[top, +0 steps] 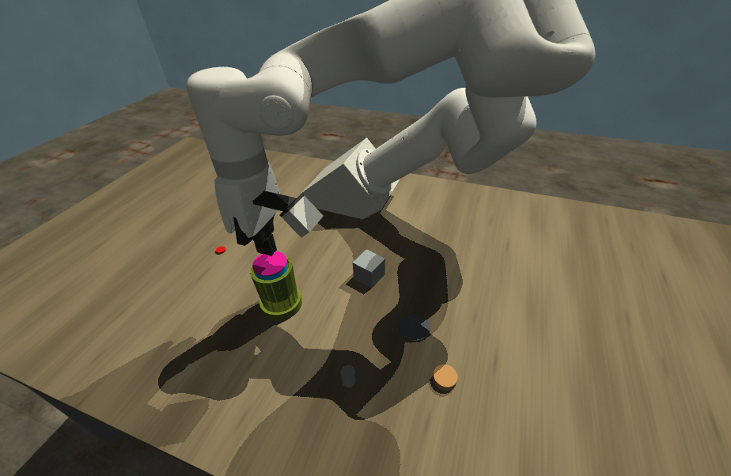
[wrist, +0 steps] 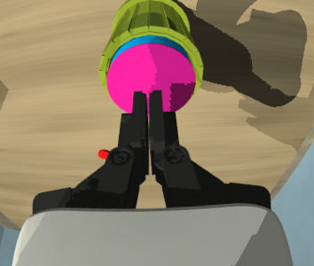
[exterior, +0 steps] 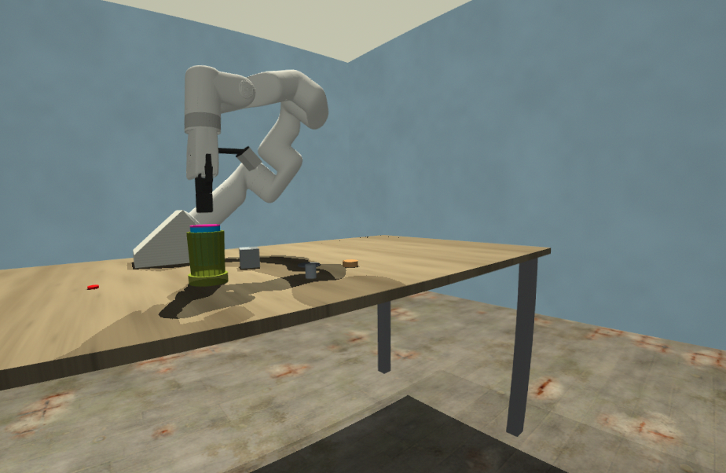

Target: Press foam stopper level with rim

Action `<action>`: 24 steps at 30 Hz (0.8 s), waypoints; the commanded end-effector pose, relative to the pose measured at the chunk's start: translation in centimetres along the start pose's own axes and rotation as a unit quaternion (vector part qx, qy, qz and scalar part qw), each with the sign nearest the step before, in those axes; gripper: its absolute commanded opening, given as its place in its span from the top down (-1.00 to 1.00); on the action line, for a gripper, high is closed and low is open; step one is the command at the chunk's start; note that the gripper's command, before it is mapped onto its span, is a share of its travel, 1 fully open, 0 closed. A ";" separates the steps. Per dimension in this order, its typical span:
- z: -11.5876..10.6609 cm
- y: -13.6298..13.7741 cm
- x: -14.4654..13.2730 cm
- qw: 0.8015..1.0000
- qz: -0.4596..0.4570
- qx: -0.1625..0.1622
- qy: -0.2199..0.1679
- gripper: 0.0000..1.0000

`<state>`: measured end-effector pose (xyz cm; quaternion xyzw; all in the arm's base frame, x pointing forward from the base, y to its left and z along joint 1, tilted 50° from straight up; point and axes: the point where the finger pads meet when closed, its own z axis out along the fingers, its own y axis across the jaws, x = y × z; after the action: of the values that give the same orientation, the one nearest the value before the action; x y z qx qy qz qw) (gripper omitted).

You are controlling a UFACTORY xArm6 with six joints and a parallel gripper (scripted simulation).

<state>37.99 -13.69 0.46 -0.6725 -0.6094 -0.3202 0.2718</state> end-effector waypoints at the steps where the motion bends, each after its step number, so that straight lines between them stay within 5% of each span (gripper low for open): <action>1: -0.1 0.1 0.0 1.000 -0.001 -0.001 -0.001 1.00; 24: 0.6 0.2 -0.1 1.000 -0.001 -0.001 -0.001 1.00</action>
<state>38.17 -13.64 0.30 -0.6726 -0.6094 -0.3202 0.2714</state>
